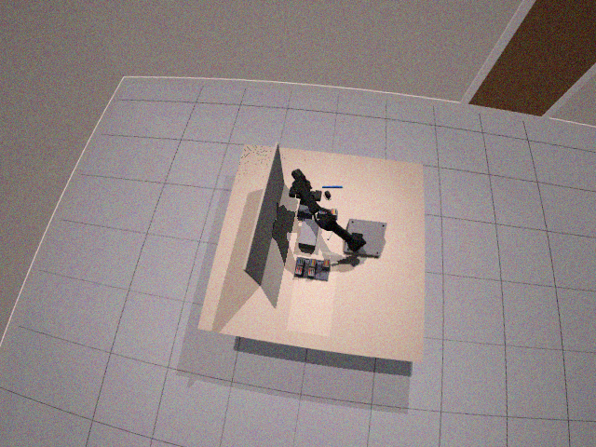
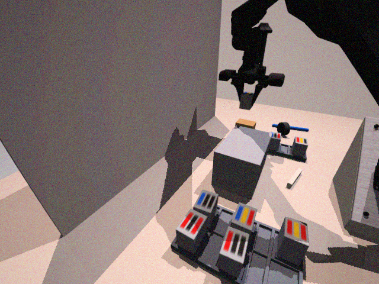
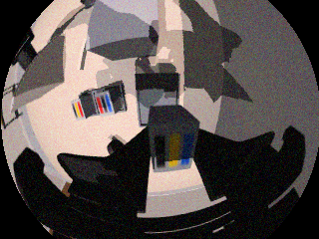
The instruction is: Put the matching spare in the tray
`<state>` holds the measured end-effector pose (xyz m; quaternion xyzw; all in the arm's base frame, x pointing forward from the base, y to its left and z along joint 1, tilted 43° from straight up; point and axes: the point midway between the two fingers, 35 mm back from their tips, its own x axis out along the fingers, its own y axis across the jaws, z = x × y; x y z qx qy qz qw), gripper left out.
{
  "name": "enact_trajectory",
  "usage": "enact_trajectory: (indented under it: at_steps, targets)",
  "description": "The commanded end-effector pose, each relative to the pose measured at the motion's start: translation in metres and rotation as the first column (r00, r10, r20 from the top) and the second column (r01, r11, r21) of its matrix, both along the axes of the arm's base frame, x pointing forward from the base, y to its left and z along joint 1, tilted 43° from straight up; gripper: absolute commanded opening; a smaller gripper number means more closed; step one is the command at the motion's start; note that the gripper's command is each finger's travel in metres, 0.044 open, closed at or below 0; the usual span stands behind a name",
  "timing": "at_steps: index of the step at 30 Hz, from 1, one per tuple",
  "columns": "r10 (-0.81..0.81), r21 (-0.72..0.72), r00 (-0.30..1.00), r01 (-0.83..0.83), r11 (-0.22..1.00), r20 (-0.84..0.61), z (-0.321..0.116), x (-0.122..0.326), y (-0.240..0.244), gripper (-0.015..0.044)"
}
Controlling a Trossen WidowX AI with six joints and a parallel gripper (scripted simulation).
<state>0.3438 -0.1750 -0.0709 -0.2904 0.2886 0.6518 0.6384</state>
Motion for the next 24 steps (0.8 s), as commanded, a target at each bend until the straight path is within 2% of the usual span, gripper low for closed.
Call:
enact_trajectory:
  at_steps: [1,24]
  targets:
    - [-0.007,0.004,1.000,0.007,1.000,-0.002,-0.003,0.000,0.003,0.0000]
    - [-0.007,0.004,1.000,0.007,1.000,-0.002,-0.020,0.002,0.016,0.0000]
